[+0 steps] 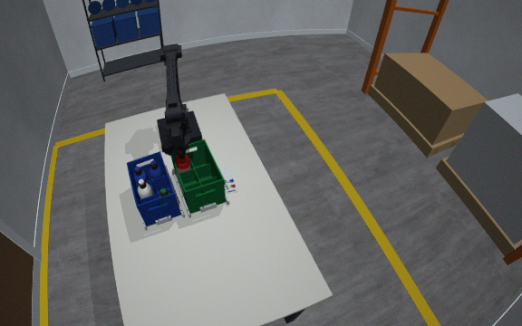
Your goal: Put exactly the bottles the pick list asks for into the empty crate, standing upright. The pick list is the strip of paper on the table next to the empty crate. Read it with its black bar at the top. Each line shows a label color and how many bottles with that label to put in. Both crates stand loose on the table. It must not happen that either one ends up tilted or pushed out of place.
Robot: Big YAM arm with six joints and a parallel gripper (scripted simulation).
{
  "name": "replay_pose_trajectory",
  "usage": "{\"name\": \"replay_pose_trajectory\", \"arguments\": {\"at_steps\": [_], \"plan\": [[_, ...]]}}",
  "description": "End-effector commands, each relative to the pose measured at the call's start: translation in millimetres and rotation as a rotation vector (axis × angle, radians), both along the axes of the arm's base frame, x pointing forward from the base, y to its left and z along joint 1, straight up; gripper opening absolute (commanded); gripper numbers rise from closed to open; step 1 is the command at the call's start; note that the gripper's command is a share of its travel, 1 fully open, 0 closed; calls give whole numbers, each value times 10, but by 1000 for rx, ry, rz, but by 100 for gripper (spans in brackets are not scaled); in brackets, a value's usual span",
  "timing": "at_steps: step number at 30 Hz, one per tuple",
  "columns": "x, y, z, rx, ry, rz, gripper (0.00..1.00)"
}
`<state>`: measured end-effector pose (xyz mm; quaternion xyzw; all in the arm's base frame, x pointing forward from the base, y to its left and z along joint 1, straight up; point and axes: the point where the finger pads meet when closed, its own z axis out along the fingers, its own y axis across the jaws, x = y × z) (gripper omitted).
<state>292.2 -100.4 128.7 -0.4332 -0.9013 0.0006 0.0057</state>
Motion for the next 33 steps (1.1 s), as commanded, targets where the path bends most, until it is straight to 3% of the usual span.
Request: {"name": "replay_pose_trajectory", "arguments": {"at_steps": [1,33], "plan": [[144,-27,199,-21,-65,-2,0],[122,-23,172,-20,-60,-2,0]]}}
